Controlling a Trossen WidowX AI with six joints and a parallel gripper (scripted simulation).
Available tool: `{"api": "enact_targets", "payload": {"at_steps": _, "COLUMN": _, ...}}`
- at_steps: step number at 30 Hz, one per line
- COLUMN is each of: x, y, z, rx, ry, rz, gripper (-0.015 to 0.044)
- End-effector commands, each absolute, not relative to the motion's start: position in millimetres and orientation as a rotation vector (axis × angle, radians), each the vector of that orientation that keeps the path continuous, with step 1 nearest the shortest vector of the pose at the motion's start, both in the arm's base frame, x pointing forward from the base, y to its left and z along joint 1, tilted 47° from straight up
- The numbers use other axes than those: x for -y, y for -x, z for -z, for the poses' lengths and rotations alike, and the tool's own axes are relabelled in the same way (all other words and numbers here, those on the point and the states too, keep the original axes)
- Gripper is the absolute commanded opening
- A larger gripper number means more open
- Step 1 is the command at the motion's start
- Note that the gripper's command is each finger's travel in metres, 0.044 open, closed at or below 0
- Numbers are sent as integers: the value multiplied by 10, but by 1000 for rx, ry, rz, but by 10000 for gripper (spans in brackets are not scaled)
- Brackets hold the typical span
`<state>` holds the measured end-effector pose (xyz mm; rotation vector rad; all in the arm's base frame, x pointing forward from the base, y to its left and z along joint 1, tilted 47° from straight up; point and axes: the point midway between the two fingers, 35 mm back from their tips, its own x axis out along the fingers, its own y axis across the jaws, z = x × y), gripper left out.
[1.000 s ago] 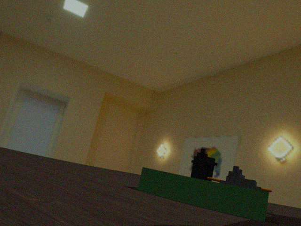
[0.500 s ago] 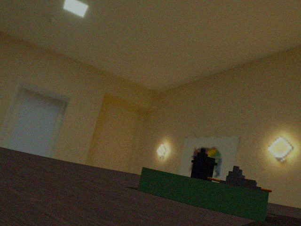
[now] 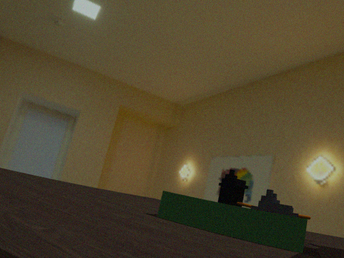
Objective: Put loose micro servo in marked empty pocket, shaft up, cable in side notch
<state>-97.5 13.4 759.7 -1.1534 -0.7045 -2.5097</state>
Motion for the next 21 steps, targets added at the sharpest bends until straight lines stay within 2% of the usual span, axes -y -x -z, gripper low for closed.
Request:
{"api": "enact_targets", "payload": {"at_steps": 1, "x": 19, "y": 940, "z": -7599, "rx": 681, "ry": 1151, "rz": 2470, "gripper": 440}}
{"api": "enact_targets", "payload": {"at_steps": 21, "x": 1121, "y": 575, "z": -7504, "rx": 479, "ry": 1087, "rz": 2191, "gripper": 440}}
